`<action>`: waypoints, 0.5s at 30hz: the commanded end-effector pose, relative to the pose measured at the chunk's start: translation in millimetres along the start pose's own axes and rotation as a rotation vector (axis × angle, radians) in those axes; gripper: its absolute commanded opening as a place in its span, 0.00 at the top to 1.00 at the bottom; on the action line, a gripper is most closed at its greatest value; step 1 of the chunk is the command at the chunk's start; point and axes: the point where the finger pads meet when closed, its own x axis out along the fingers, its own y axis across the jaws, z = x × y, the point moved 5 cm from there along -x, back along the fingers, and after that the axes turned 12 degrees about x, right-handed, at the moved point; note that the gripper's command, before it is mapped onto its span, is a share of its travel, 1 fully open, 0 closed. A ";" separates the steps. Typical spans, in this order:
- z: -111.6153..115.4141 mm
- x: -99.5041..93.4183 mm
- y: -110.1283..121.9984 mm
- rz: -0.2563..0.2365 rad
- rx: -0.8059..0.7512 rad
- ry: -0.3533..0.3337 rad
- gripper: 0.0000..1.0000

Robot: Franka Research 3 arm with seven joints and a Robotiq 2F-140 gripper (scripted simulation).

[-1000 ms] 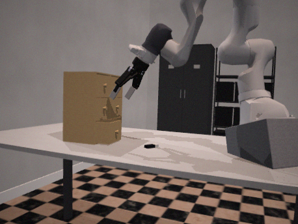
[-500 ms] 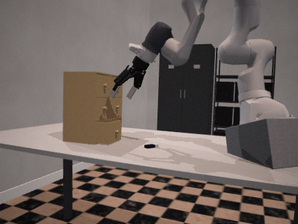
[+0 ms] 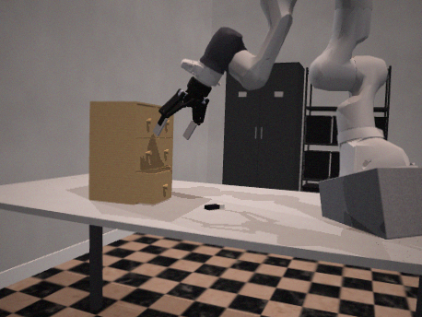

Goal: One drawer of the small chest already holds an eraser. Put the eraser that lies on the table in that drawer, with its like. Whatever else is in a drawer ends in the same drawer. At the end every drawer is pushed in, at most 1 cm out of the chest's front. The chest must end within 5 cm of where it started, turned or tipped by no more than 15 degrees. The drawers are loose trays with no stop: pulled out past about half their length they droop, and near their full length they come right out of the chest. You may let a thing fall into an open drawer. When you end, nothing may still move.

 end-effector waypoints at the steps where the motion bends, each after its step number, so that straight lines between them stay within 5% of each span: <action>1: -1.8 -1.8 4.3 0.040 0.115 0.005 0.00; 15: -0.5 -13.7 3.0 0.119 0.379 0.019 0.00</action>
